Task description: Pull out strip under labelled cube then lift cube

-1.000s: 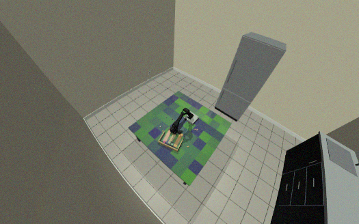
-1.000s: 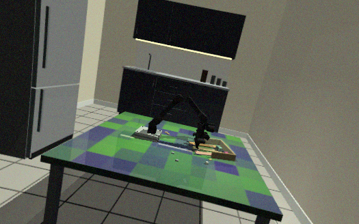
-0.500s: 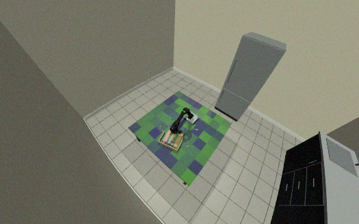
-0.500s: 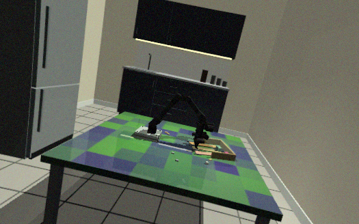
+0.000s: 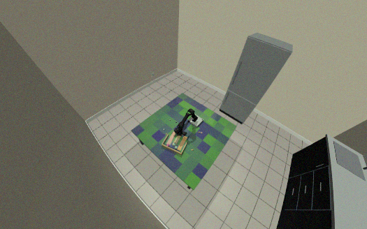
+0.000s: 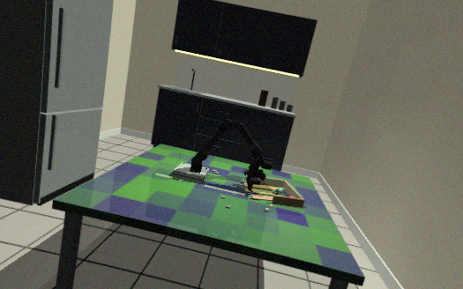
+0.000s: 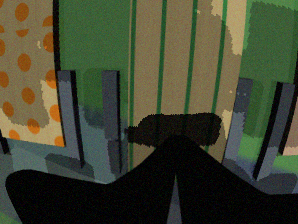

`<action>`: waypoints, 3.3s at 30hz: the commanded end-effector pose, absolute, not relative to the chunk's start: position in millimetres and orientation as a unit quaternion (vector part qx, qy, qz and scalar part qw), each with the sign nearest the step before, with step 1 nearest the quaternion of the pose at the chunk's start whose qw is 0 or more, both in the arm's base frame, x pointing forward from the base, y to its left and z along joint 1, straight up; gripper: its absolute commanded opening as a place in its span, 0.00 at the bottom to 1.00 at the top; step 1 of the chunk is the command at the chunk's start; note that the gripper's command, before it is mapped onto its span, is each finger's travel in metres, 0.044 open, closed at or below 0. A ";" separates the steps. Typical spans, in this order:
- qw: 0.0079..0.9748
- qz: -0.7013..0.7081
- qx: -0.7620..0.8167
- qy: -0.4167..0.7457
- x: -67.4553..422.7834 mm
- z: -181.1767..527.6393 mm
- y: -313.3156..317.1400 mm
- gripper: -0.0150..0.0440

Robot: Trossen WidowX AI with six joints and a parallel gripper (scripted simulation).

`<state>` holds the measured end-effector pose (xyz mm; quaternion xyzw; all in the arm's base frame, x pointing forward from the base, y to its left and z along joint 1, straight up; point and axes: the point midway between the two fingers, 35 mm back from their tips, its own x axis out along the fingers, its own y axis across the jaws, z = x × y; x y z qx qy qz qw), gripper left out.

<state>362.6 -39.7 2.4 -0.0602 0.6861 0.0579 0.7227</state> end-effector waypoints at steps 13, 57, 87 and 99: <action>0.715 0.059 -0.059 0.694 333.1 -4.5 -44.7 0.25; 0.713 0.059 -0.059 0.696 267.8 -7.7 -57.0 0.25; 0.712 0.059 -0.059 0.697 224.8 -9.0 -65.2 0.25; 0.712 0.059 -0.059 0.698 212.5 -9.4 -67.5 0.25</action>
